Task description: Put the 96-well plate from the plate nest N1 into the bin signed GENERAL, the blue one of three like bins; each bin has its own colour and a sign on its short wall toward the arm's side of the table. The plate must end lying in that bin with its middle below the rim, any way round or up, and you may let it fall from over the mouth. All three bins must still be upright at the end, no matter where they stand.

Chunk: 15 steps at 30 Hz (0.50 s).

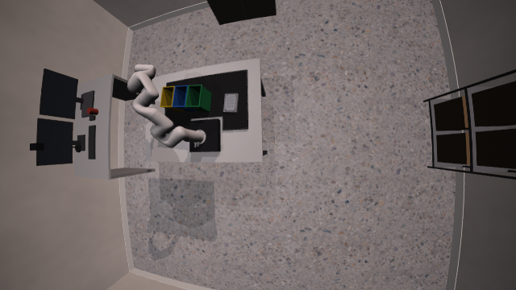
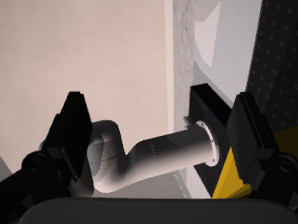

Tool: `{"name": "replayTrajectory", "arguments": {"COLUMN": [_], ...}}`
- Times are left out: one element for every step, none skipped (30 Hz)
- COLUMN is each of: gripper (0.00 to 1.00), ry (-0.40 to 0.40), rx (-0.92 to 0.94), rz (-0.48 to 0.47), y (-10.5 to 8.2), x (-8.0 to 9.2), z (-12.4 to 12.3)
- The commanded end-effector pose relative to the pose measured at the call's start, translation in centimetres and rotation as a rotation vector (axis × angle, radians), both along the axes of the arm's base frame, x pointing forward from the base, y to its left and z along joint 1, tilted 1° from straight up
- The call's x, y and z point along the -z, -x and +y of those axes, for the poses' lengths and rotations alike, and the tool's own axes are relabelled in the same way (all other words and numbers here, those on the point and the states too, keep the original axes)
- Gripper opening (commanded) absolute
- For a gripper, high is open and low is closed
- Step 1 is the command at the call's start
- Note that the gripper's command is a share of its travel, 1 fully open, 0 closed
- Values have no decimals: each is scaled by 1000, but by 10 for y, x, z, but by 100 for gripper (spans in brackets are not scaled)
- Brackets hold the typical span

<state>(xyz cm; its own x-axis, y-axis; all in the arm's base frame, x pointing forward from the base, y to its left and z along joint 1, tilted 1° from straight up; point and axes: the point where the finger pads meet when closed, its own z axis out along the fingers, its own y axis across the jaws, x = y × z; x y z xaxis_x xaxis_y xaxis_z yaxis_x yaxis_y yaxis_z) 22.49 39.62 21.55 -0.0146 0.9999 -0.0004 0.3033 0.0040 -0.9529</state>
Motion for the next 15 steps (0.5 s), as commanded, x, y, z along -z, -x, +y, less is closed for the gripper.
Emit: {"name": "replayTrajectory", "arguments": {"gripper": [100,100,100,100,100,100,100,100,100,100,100,100,100,100,100], "ry": [21,33,45,57,58,58,58,58,58,58,58,72,85,98,98], "rx": [45,68,91,113,116,116,116,116,116,116,116,139,162,186,186], "rz": [-46,-67,-88,-110,-112,-112,-112,-112,-112,-112,-112,-132,-152,-172,-172], "y": [-8,-12,-16,-20,-24,-28,-31,-35,-39,-41,-41,-44,-48,-51,-51], "x": [0,0,1,1,2,2,3,4,4,4,4,5,5,6,6], "z": [-6,-9,-12,-15,-18,-22,-25,-28,-31,-32,-32,-36,-40,-43,-43]}}
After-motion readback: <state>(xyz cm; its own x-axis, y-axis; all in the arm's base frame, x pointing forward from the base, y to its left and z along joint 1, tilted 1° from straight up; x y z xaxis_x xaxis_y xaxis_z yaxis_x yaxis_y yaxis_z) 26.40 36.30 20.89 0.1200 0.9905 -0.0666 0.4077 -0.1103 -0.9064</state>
